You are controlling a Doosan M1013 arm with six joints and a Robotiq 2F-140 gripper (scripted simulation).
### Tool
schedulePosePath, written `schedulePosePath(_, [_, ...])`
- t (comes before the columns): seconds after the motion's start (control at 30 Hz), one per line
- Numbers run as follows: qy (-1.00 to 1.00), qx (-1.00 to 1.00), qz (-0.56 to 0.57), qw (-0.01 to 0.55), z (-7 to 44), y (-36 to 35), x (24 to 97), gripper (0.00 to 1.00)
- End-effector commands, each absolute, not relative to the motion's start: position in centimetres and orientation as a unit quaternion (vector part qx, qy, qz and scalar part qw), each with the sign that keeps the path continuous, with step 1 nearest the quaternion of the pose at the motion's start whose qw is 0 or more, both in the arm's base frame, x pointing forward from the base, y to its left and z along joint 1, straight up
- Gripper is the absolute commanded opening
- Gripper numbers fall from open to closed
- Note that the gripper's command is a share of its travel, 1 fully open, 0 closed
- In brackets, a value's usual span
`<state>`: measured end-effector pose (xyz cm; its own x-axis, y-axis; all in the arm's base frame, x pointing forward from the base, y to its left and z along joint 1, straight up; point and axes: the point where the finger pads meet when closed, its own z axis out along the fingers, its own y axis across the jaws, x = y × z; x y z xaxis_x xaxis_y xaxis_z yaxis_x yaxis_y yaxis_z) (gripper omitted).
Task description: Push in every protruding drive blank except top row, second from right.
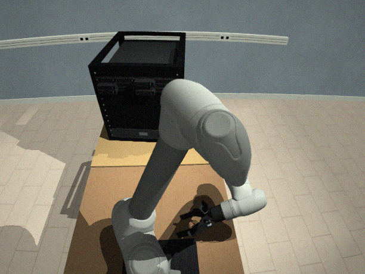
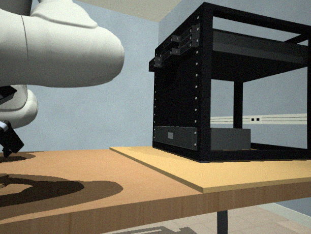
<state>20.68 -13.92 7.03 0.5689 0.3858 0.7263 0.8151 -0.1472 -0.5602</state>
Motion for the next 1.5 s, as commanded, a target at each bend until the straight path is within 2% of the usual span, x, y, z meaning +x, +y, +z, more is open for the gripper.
schedulePosePath(0.0, [-0.409,-0.748,-0.164,0.497,6.7,-15.2,21.8,1.0])
schedulePosePath(0.3, [-0.388,-0.788,-0.078,0.472,6.8,-17.0,24.9,1.0])
schedulePosePath(0.7, [-0.328,-0.867,0.063,0.37,8.6,-19.1,33.4,1.0])
schedulePosePath(0.77, [-0.328,-0.867,0.063,0.37,8.6,-19.1,33.4,1.0])
schedulePosePath(1.17, [-0.245,-0.933,0.129,0.231,13.0,-18.0,43.9,1.0])
schedulePosePath(1.27, [-0.225,-0.944,0.132,0.201,14.3,-17.2,46.2,1.0])
schedulePosePath(1.33, [-0.225,-0.944,0.132,0.201,14.3,-17.2,46.2,1.0])
schedulePosePath(1.47, [-0.193,-0.96,0.129,0.156,16.5,-15.6,49.7,1.0])
